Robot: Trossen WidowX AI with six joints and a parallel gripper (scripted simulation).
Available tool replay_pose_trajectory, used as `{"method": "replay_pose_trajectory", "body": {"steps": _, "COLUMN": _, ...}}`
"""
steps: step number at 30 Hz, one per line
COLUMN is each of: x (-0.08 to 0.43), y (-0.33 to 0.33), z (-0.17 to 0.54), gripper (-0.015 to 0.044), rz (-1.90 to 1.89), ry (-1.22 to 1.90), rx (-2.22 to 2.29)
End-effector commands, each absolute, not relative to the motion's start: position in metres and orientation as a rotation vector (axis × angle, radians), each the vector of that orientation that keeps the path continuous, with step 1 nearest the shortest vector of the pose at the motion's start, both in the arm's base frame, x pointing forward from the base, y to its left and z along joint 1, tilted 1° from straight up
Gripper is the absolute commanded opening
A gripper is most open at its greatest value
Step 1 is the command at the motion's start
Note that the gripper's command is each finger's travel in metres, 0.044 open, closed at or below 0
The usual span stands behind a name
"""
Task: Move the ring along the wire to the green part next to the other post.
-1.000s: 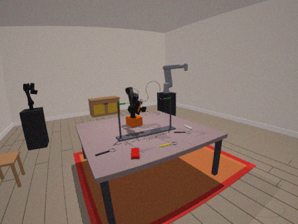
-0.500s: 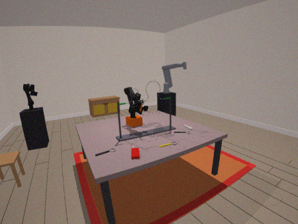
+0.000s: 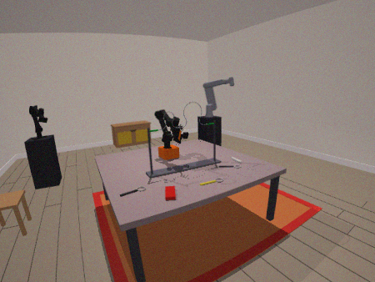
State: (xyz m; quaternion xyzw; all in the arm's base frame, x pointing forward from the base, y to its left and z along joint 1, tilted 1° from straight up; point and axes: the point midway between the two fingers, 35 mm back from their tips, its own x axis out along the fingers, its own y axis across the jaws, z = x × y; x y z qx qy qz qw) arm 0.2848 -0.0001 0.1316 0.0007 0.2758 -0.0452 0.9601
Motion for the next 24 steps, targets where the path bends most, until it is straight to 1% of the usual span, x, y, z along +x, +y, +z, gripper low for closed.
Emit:
{"method": "replay_pose_trajectory", "body": {"steps": 1, "x": 0.285, "y": 0.006, "z": 0.132, "gripper": -0.015, "rz": -0.089, "ry": 0.558, "rx": 0.029}}
{"method": "replay_pose_trajectory", "body": {"steps": 24, "x": 0.284, "y": 0.073, "z": 0.149, "gripper": -0.015, "rz": 0.028, "ry": 0.571, "rx": 0.418}}
